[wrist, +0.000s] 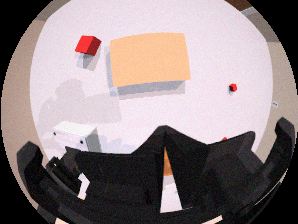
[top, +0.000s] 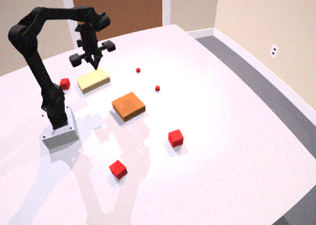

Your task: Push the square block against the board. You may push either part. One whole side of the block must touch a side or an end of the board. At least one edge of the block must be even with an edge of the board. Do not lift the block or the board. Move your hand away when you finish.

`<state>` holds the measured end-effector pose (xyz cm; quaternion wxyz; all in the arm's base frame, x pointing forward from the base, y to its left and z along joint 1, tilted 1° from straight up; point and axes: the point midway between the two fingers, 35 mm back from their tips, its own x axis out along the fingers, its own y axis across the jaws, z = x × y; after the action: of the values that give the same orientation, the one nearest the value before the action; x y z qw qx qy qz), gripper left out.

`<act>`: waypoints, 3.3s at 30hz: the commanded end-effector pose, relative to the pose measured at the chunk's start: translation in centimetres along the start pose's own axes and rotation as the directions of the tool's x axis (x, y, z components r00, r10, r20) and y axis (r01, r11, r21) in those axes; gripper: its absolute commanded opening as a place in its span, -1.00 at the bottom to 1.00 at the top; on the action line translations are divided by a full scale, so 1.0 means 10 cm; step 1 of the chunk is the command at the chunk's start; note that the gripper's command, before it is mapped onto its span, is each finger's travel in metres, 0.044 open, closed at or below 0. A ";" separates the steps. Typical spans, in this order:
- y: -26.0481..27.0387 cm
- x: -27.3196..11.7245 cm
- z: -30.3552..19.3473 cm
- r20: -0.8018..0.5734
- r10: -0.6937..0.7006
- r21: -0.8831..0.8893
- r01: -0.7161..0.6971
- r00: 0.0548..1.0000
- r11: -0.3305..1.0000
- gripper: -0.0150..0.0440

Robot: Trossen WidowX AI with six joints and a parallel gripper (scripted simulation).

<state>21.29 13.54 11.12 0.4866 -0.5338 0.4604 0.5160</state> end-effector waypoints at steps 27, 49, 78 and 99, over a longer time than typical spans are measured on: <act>-0.91 0.34 -0.81 -0.012 -0.008 0.793 0.014 1.000 0.609 -0.49; -1.30 0.67 -1.62 -0.014 -0.008 1.000 0.014 1.000 0.026 -0.49; -1.12 1.21 -1.63 -0.014 -0.006 1.000 0.014 1.000 0.026 -0.49; -0.78 1.22 -1.64 -0.014 -0.004 1.000 0.014 1.000 0.026 -0.49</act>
<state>32.37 -1.77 -0.32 0.7290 -0.0465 0.6817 0.0404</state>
